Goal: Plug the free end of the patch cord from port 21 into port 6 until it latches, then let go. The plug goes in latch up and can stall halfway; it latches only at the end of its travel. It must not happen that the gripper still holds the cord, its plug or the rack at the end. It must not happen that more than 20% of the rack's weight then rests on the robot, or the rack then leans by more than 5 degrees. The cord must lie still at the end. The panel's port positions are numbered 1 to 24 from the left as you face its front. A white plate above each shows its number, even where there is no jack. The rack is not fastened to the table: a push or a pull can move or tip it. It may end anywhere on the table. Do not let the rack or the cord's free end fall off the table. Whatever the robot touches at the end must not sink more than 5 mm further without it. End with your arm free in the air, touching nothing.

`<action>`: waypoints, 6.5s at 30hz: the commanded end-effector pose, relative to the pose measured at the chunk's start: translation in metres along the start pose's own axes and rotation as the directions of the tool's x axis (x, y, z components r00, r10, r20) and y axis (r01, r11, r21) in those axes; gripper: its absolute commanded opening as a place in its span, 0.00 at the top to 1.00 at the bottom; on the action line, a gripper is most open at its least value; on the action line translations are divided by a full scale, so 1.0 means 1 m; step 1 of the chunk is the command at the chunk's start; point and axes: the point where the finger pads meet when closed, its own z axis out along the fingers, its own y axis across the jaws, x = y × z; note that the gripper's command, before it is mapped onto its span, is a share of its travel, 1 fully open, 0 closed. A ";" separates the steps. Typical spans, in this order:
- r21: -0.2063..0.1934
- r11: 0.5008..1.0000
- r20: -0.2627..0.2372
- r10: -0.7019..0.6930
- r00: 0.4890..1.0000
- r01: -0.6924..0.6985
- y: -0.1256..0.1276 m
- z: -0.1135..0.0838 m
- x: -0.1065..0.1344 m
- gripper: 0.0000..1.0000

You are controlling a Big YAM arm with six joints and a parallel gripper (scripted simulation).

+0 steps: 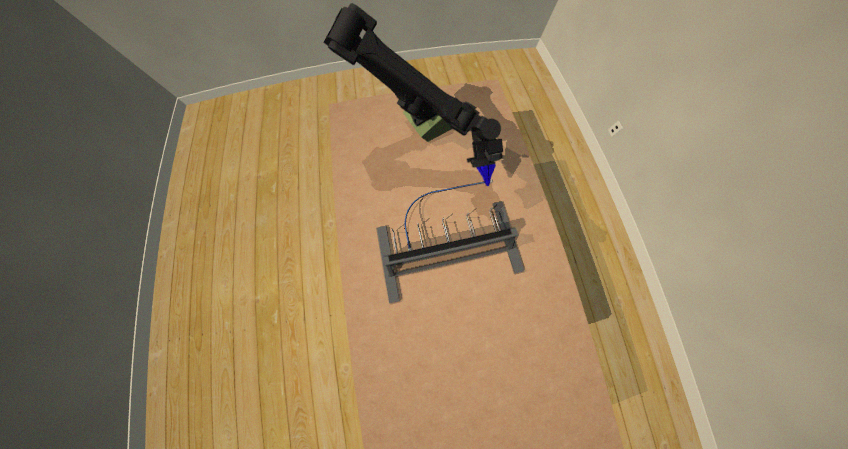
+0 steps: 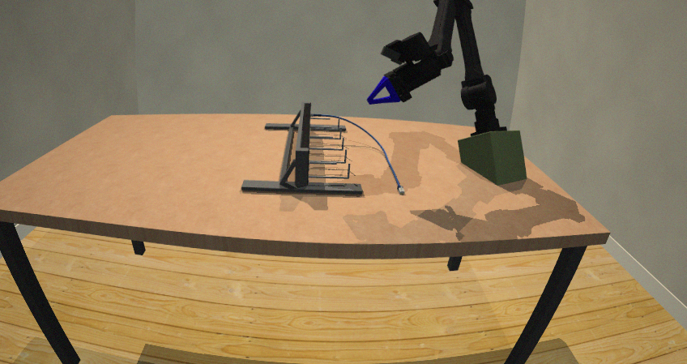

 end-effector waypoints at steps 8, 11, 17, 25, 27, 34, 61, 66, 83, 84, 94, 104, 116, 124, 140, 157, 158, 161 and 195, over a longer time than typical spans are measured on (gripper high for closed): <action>0.032 0.999 0.027 0.010 1.000 -0.011 -0.004 0.078 -0.020 1.00; 0.034 0.999 0.027 0.006 1.000 -0.007 -0.006 0.104 -0.018 1.00; 0.036 0.999 0.026 0.002 1.000 -0.003 -0.007 0.134 -0.016 1.00; 0.020 1.000 0.015 -0.018 1.000 0.018 -0.002 0.127 -0.008 1.00; 0.015 1.000 0.013 -0.023 1.000 0.023 0.000 0.125 -0.006 1.00; 0.004 0.999 0.009 -0.037 0.999 0.037 0.005 0.121 -0.002 1.00; 0.007 1.000 0.020 -0.028 0.999 0.027 0.008 0.129 -0.009 1.00; 0.007 1.000 0.017 -0.029 0.999 0.029 0.008 0.129 -0.006 1.00; 0.007 0.999 0.009 -0.035 0.999 0.035 0.007 0.128 -0.002 1.00; 0.007 0.999 0.008 -0.035 0.999 0.035 0.007 0.128 -0.002 1.00; 0.007 0.999 0.005 -0.037 0.999 0.037 0.007 0.128 -0.001 1.00; 0.007 0.999 0.002 -0.038 0.999 0.038 0.006 0.128 0.001 1.00; 0.007 0.999 -0.002 -0.041 0.999 0.041 0.006 0.127 0.003 1.00; 0.004 0.999 -0.001 -0.033 0.999 0.033 0.005 0.104 0.001 1.00; 0.004 1.000 -0.003 -0.023 1.000 0.023 0.005 -0.004 0.000 1.00; 0.017 1.000 -0.004 -0.010 1.000 0.010 -0.006 -0.015 -0.002 1.00; 0.017 1.000 -0.006 -0.013 1.000 0.013 -0.009 -0.015 -0.002 1.00; 0.019 1.000 -0.010 -0.021 1.000 0.021 -0.020 -0.014 -0.001 1.00; 0.023 1.000 0.015 -0.019 1.000 0.018 -0.102 -0.008 -0.018 1.00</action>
